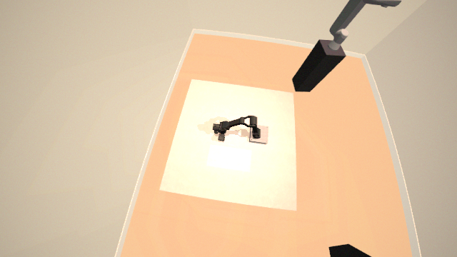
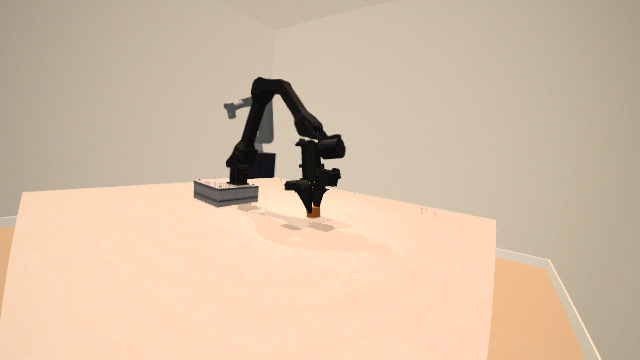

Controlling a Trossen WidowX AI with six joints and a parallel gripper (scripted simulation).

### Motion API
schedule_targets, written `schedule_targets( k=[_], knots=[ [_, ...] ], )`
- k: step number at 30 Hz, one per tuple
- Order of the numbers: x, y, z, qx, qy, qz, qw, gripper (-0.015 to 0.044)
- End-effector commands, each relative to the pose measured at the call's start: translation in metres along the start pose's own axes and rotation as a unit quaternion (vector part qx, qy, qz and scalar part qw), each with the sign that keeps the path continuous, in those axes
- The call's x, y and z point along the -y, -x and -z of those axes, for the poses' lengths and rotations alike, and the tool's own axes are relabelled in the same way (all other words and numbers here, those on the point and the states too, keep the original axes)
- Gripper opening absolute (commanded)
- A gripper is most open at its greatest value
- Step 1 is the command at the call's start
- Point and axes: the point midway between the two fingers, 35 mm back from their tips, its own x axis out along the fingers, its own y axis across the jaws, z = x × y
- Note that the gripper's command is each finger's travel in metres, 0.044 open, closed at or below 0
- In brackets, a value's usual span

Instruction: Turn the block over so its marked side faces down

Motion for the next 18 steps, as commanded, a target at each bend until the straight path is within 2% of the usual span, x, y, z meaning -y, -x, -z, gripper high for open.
schedule_targets(
  k=[1, 18],
  knots=[
    [0.0005, 0.0020, -0.0007, 0.034, 0.000, 0.002, 0.999, 0.0000],
    [0.0006, 0.0027, 0.0056, 0.167, -0.001, 0.001, 0.986, 0.0000]
  ],
)
